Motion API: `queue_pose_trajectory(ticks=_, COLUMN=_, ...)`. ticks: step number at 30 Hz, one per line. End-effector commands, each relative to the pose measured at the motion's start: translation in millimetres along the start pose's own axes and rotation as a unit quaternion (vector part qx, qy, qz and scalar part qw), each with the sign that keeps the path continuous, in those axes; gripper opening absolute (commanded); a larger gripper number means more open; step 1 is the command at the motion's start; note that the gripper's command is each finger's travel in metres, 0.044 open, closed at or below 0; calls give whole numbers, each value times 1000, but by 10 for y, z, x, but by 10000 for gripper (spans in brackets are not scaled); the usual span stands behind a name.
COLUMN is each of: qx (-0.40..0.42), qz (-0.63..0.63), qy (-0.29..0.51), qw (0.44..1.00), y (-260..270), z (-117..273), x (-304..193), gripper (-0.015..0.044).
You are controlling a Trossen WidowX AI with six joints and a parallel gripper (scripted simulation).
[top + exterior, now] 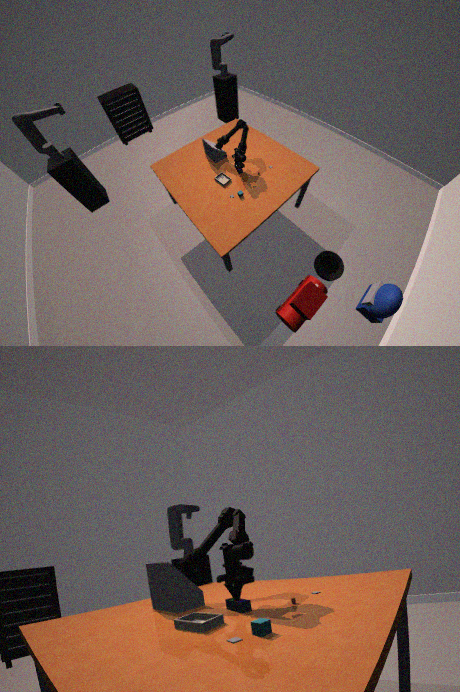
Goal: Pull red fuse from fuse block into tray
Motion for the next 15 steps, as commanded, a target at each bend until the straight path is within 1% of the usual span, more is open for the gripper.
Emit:
queue_pose_trajectory(ticks=1, qx=-1, qz=2, qy=0, qw=1000, y=-4, z=26, x=1, gripper=0)
queue_pose_trajectory(ticks=15, qx=-1, qz=1, qy=0, qw=1000, y=-6, z=94, x=-2, gripper=0)
Point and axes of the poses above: the point midway between the two fingers, 35 mm back from their tips, its own z axis back along the fingers, its own y axis across the jaws, x = y × z, the point moved 9 cm from there along z, back along the fingers, and after that the axes turned 15 degrees about z, right-handed, at the moved point
